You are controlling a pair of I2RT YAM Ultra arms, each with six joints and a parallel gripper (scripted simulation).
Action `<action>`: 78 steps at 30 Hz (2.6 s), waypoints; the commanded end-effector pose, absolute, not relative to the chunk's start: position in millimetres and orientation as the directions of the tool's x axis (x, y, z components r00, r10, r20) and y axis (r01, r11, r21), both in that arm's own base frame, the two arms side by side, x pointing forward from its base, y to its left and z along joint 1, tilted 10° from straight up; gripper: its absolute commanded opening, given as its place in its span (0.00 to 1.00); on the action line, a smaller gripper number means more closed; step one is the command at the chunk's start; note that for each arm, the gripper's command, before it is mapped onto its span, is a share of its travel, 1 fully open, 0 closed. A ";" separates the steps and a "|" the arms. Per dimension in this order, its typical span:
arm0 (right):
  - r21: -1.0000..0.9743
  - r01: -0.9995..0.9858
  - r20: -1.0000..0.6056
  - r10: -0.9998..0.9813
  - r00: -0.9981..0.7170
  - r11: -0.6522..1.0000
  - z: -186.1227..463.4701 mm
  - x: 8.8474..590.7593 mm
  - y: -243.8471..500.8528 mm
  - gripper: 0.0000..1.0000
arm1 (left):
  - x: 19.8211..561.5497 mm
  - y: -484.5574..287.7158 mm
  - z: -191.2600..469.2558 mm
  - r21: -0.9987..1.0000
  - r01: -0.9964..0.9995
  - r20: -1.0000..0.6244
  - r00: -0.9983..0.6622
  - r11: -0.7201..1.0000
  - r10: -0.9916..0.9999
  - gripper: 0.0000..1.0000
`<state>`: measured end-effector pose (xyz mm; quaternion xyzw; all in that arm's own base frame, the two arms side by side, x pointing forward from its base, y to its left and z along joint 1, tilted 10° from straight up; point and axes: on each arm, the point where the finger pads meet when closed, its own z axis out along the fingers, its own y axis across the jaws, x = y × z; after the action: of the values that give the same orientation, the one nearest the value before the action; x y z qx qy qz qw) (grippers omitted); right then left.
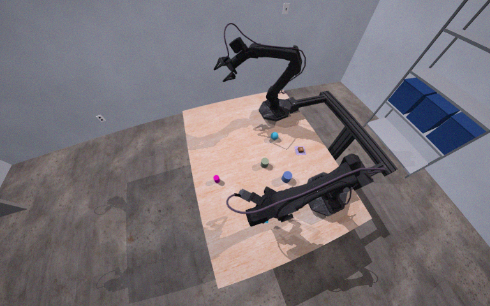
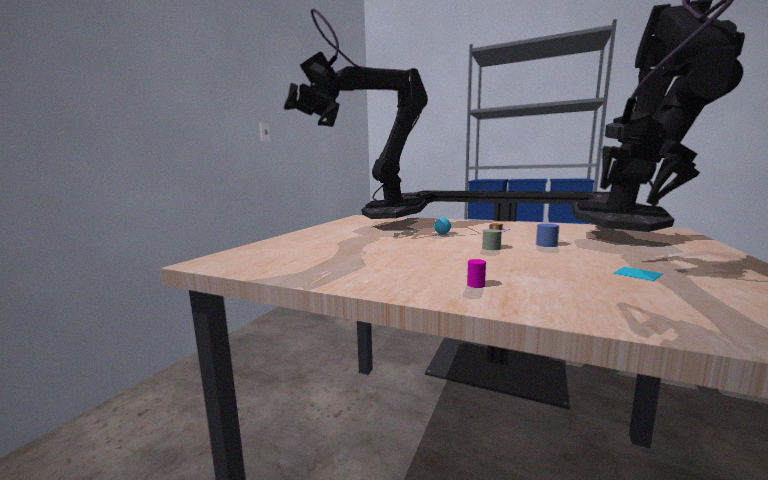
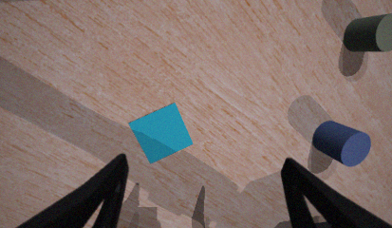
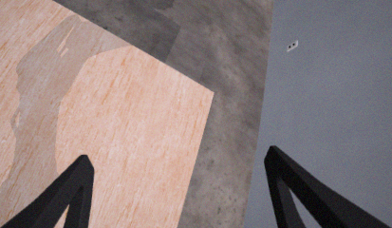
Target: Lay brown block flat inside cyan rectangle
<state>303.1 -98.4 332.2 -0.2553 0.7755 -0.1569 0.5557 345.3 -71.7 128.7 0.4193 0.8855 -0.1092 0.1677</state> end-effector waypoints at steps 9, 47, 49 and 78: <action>-0.538 -0.215 -0.779 -0.578 -0.241 0.815 337.8 302.8 -98.0 1.00 | 346.3 -72.0 131.7 -0.046 0.780 -0.395 -0.588 0.624 0.706 1.00; -0.123 -0.491 -0.769 -0.396 -0.503 0.863 273.5 249.9 99.3 1.00 | 152.5 -199.1 69.5 0.080 0.945 -0.499 -0.239 0.318 0.833 1.00; -0.110 -0.505 -0.758 -0.401 -0.515 0.856 270.1 239.9 109.4 1.00 | 139.0 -208.8 65.3 0.087 0.953 -0.506 -0.208 0.290 0.837 1.00; -0.104 -0.679 -0.711 -0.532 -0.460 0.727 252.6 115.8 163.2 1.00 | 4.5 -289.7 29.1 0.132 0.990 -0.529 0.106 -0.042 0.842 1.00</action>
<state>119.0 175.7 251.1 -0.3884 0.8386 0.1164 0.3638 8.7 -276.9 24.7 0.7120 0.6492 -0.1499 0.2217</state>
